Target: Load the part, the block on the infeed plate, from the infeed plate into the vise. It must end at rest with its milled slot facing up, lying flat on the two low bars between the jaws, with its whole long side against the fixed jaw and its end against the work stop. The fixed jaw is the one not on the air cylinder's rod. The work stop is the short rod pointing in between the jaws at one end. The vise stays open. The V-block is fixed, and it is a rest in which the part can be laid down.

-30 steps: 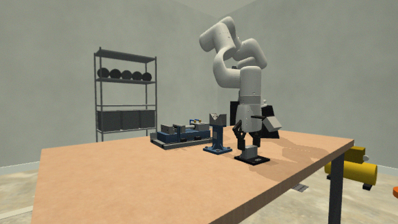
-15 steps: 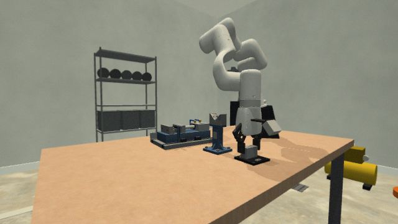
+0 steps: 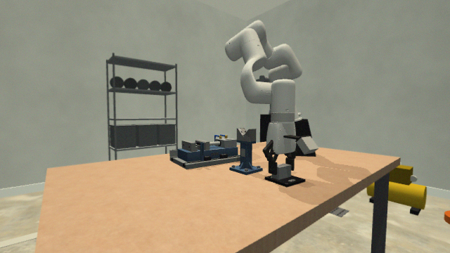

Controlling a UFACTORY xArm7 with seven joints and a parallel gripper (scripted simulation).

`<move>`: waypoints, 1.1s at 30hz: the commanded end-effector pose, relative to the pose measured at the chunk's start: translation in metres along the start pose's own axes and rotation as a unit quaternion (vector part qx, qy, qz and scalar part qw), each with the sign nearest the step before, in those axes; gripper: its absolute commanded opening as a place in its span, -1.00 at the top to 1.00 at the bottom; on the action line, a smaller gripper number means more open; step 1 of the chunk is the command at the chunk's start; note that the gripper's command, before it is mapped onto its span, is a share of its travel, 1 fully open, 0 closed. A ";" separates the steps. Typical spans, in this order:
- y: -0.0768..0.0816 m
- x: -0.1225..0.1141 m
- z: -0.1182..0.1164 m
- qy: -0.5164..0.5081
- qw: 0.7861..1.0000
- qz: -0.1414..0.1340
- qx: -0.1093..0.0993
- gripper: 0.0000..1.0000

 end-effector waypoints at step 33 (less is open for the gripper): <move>0.002 0.002 0.001 0.000 1.000 0.002 -0.001 1.00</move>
Point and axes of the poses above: the point where the finger pads meet when closed, its own y axis back along the fingers, its own z axis across the jaws, x = y × z, the point moved 3 cm from there along y, back along the fingers, and after that the axes turned 12 degrees about -y, right-handed, at the moved point
